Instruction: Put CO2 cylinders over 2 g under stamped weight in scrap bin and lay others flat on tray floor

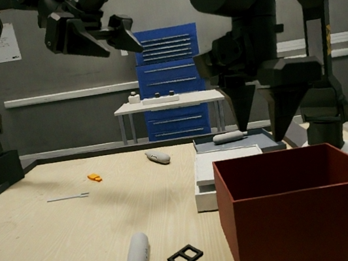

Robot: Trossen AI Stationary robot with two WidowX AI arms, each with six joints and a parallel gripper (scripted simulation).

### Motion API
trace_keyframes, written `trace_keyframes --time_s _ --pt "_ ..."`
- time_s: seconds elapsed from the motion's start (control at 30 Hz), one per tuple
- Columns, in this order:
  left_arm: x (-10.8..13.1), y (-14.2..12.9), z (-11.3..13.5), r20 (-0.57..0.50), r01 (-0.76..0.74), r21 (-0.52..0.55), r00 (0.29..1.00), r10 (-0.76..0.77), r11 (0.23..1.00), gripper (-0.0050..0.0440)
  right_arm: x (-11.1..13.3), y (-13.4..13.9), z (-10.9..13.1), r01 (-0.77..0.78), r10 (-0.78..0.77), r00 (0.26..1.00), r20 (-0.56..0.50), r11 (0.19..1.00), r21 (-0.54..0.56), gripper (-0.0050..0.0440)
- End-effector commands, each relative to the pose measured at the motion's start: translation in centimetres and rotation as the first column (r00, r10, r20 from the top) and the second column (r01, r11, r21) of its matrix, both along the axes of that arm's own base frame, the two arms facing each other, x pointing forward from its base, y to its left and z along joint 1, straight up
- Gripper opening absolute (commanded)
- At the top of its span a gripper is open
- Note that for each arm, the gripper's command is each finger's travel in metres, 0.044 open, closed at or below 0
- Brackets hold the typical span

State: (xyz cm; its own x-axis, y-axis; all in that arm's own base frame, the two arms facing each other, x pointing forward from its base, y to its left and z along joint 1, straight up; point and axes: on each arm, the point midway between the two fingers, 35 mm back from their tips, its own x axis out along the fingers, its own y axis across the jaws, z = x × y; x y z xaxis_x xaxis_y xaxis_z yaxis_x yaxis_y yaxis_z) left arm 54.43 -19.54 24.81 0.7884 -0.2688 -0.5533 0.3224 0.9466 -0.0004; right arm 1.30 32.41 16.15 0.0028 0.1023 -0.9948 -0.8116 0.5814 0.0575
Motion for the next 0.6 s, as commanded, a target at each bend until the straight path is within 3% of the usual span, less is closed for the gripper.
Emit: trace_keyframes --time_s 0.0,0.2,0.27,0.57 --pt "-3.3 -0.6 3.0 0.063 0.028 -0.020 0.998 -0.026 0.999 0.0440 4.1 4.2 -1.7 -0.048 0.046 0.999 0.020 0.994 0.095 0.0440" --pt "-8.5 -0.9 2.1 0.064 0.068 -0.023 0.996 -0.066 0.997 0.0440 10.6 8.2 -5.4 -0.157 0.139 0.984 0.113 0.972 0.172 0.0440" --pt "-8.5 -0.9 2.1 0.064 0.068 -0.023 0.996 -0.066 0.997 0.0440 10.6 8.2 -5.4 -0.157 0.139 0.984 0.113 0.972 0.172 0.0440" --pt "-16.2 -0.4 -1.5 0.055 0.127 -0.021 0.991 -0.125 0.992 0.0440 15.9 10.3 -8.5 -0.255 0.211 0.954 0.212 0.945 0.207 0.0440"
